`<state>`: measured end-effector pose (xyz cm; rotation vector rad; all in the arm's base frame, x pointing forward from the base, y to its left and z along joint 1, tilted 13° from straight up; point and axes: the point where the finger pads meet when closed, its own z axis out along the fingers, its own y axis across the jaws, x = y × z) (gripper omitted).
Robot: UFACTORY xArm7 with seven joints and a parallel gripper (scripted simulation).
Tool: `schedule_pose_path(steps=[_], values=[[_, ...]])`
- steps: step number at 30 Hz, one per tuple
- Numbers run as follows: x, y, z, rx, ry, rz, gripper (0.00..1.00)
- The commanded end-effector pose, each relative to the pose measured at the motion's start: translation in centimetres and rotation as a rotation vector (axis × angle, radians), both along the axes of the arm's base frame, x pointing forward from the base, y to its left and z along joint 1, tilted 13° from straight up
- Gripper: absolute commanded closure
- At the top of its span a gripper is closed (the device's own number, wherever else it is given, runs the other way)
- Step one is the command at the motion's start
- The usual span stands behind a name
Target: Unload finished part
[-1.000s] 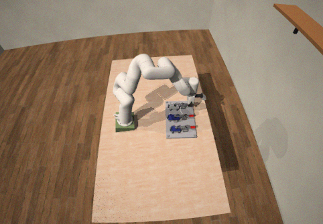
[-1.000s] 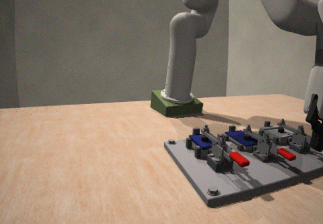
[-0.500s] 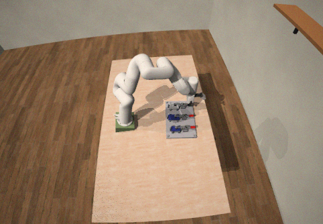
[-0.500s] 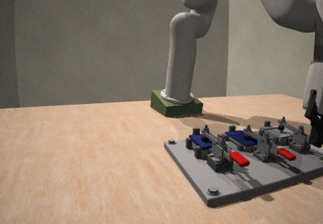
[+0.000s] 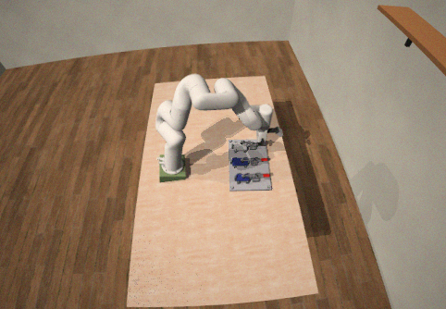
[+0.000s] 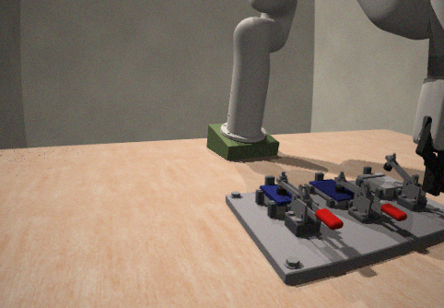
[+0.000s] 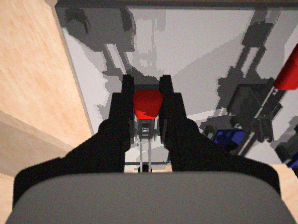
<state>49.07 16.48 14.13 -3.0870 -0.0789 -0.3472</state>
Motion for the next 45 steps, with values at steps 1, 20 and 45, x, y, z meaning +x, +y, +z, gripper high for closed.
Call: schedule_pose_path(steps=[1, 20, 45], values=[[-0.1, 0.0, 0.3, 0.002, -0.003, 0.000, 1.00], [-1.5, -0.1, 0.7, 0.002, -0.003, 0.000, 1.00], [-3.1, -0.1, 0.6, 0.002, -0.003, 0.000, 1.00]])
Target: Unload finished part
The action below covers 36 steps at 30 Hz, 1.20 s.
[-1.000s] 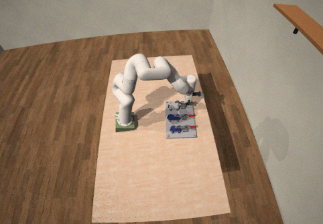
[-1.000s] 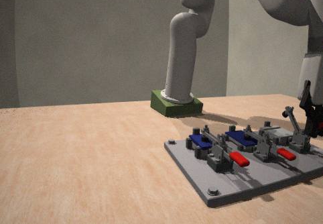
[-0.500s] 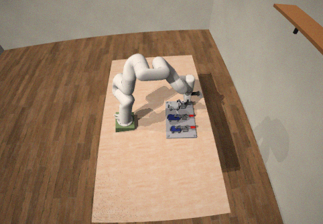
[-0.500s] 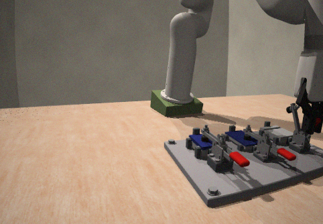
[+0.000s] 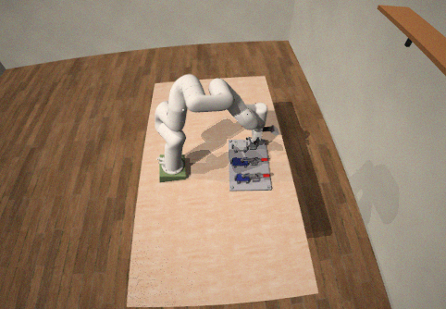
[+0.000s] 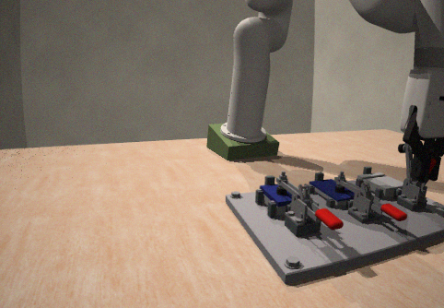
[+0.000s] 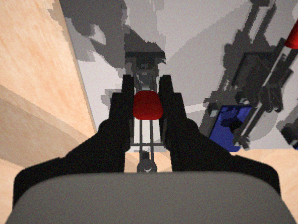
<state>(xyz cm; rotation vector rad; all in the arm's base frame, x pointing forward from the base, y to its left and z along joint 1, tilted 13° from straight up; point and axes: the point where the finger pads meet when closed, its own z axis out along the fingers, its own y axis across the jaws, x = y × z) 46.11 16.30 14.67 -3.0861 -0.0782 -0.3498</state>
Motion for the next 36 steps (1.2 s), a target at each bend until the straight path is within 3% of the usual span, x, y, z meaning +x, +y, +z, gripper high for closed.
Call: schedule_pose_path(steps=[1, 36], values=[[-0.13, 0.04, 0.05, 0.001, -0.002, 0.001, 1.00], [-0.54, 0.02, -0.05, 0.001, -0.002, 0.001, 1.00]])
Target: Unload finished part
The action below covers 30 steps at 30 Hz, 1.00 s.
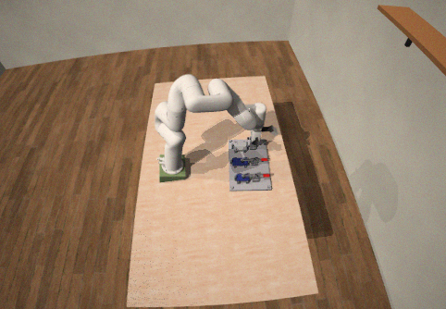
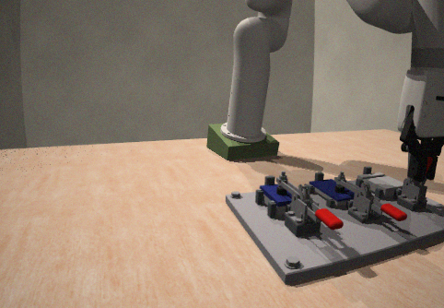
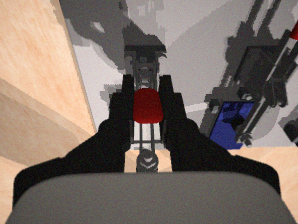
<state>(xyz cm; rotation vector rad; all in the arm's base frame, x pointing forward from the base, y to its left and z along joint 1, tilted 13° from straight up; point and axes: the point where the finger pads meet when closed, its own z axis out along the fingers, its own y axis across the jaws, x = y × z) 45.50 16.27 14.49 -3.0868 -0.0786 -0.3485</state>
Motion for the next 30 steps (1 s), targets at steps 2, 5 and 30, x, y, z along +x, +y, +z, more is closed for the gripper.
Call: schedule_pose_path(steps=[2, 5, 30], values=[[0.07, 0.05, 0.13, 0.002, -0.003, 0.000, 1.00], [0.07, 0.05, 0.13, 0.002, -0.003, 0.000, 1.00], [-0.34, 0.03, 0.02, 0.002, -0.003, 0.000, 1.00]])
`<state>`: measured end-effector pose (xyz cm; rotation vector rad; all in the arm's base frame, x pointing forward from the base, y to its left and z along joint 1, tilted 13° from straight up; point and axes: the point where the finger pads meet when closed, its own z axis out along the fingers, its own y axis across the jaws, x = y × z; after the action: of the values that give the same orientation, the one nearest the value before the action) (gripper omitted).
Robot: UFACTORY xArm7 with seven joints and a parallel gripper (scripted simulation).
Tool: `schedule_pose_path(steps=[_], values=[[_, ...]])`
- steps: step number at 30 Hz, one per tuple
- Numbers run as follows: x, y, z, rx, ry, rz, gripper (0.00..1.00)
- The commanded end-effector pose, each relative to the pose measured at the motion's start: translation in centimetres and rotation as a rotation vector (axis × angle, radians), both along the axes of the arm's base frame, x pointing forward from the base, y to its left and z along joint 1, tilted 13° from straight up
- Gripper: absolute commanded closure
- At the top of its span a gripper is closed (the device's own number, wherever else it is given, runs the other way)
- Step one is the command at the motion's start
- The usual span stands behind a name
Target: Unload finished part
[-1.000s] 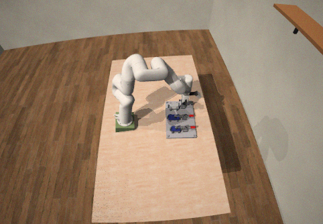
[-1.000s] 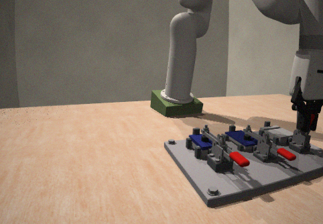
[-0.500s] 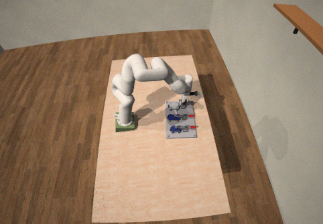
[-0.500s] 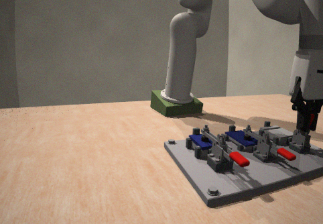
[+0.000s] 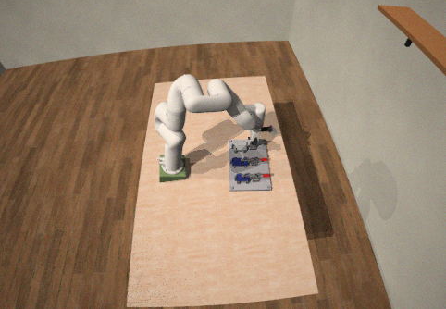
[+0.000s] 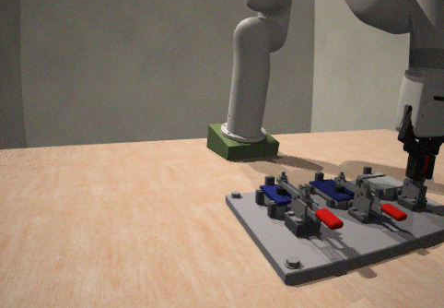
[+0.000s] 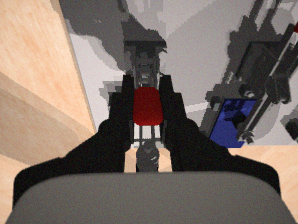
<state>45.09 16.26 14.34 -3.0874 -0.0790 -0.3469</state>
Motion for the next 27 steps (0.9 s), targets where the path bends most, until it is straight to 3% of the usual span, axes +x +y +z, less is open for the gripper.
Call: schedule_pose_path(steps=[1, 14, 15, 27], values=[[0.06, 0.05, 0.16, 0.002, -0.004, 0.000, 1.00], [0.06, 0.05, 0.16, 0.002, -0.004, 0.000, 1.00], [0.06, 0.05, 0.16, 0.002, -0.004, 0.000, 0.53], [0.06, 0.05, 0.16, 0.002, -0.004, 0.000, 0.53]])
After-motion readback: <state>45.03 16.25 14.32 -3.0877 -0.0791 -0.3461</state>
